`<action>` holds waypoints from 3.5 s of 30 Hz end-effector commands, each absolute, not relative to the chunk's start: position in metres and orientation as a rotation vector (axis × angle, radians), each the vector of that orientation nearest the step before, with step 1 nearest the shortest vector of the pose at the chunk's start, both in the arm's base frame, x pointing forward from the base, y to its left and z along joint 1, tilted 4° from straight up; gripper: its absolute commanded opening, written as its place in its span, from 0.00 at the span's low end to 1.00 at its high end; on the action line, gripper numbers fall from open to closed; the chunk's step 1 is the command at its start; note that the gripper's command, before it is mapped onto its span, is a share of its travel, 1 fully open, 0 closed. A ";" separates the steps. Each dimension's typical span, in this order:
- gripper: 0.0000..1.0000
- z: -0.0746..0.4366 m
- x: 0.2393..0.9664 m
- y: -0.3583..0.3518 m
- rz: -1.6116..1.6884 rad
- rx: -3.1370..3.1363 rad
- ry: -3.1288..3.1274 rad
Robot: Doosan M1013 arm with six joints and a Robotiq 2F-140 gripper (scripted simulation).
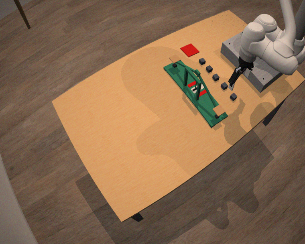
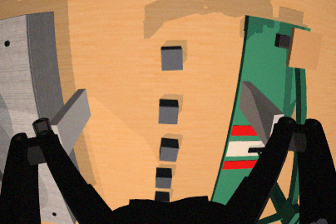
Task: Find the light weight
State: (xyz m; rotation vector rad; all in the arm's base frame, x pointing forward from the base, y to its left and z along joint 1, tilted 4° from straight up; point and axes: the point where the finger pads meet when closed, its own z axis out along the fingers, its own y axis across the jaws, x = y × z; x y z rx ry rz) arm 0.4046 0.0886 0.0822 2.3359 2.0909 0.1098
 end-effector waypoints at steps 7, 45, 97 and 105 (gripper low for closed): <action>1.00 0.079 0.416 0.093 0.117 2.324 2.081; 1.00 0.079 0.416 0.093 0.117 2.324 2.081; 1.00 0.049 0.418 0.095 -0.082 -1.112 2.844; 1.00 0.047 0.418 0.096 -0.095 -1.629 2.593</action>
